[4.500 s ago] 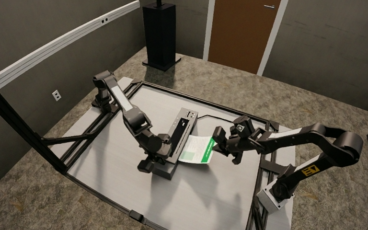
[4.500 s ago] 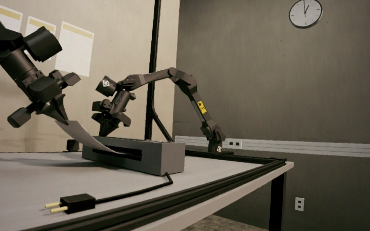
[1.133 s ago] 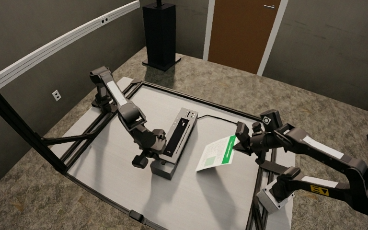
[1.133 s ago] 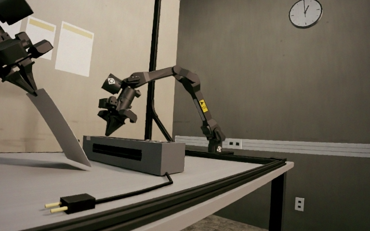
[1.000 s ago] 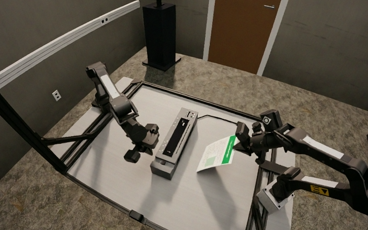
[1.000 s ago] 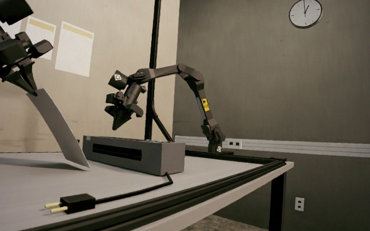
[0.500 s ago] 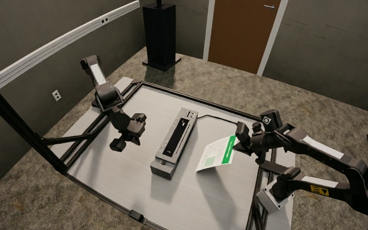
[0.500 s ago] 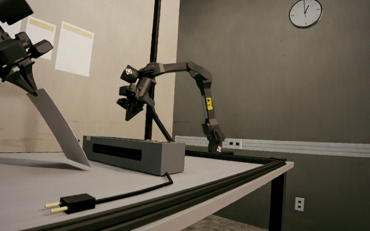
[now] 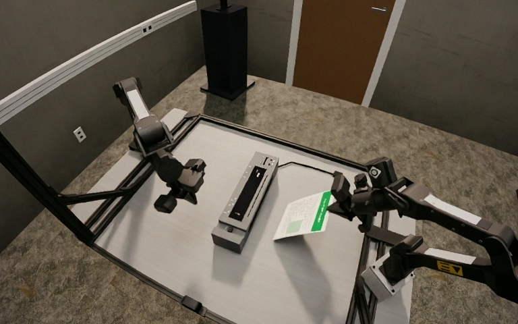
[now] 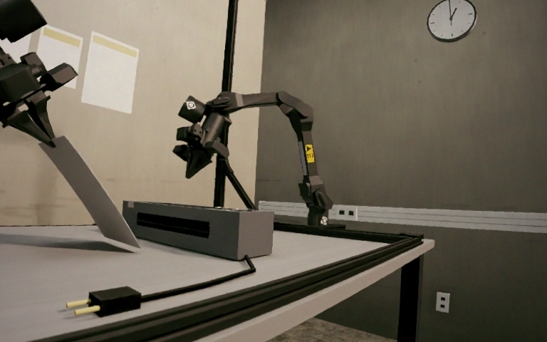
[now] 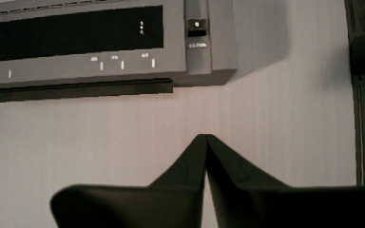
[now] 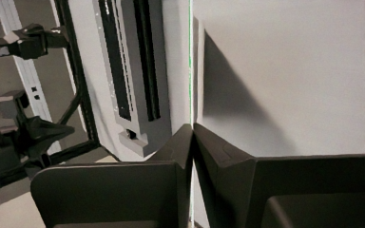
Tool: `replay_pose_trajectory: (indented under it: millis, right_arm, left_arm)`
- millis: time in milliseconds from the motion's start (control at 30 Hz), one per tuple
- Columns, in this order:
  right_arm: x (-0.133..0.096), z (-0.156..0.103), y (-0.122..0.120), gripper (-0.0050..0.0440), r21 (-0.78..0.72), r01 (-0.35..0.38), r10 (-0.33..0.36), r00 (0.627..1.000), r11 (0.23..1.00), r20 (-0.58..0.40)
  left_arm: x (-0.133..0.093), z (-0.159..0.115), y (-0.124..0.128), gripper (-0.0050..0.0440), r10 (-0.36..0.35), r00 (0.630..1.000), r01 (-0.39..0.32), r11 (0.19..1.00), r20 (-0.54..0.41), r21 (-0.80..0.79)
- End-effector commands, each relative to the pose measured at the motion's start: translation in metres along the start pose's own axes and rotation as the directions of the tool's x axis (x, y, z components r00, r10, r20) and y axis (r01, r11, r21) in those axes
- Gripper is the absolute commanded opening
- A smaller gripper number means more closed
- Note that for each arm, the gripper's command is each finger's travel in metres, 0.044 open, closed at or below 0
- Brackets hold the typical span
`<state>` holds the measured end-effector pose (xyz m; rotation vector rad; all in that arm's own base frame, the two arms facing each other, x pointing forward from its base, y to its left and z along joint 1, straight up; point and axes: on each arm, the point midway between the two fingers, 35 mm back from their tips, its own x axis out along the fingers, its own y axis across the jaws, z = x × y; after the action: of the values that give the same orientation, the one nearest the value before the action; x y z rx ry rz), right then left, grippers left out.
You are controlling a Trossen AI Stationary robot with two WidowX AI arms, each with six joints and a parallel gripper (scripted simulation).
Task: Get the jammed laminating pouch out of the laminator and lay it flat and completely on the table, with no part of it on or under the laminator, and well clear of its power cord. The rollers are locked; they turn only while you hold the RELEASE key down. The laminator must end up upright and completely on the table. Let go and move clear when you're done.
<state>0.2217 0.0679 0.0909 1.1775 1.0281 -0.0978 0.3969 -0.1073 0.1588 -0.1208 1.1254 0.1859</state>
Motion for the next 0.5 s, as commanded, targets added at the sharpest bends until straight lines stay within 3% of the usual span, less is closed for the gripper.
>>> replay_pose_trajectory:
  millis: [0,267,367,467]
  right_arm:
    - [0.009,0.0,-0.011,-0.005,0.001,0.001,-0.001,1.0,1.0,-0.004]
    - [0.03,0.0,-0.036,-0.005,0.0,-0.001,0.001,1.0,1.0,-0.004]
    - [0.023,0.001,-0.028,-0.005,-0.005,-0.007,0.007,1.0,1.0,0.004]
    - [0.03,0.001,-0.037,-0.005,-0.004,-0.007,0.007,1.0,1.0,0.003]
  left_arm:
    - [-0.011,0.006,-0.001,-0.005,-0.016,0.999,0.016,1.0,0.028,-0.007]
    - [-0.011,0.006,-0.001,-0.005,-0.016,0.999,0.016,1.0,0.028,-0.007]
    - [-0.011,0.006,-0.001,-0.005,-0.016,0.999,0.016,1.0,0.028,-0.007]
    - [-0.011,0.006,-0.001,-0.005,-0.016,0.999,0.016,1.0,0.028,-0.007]
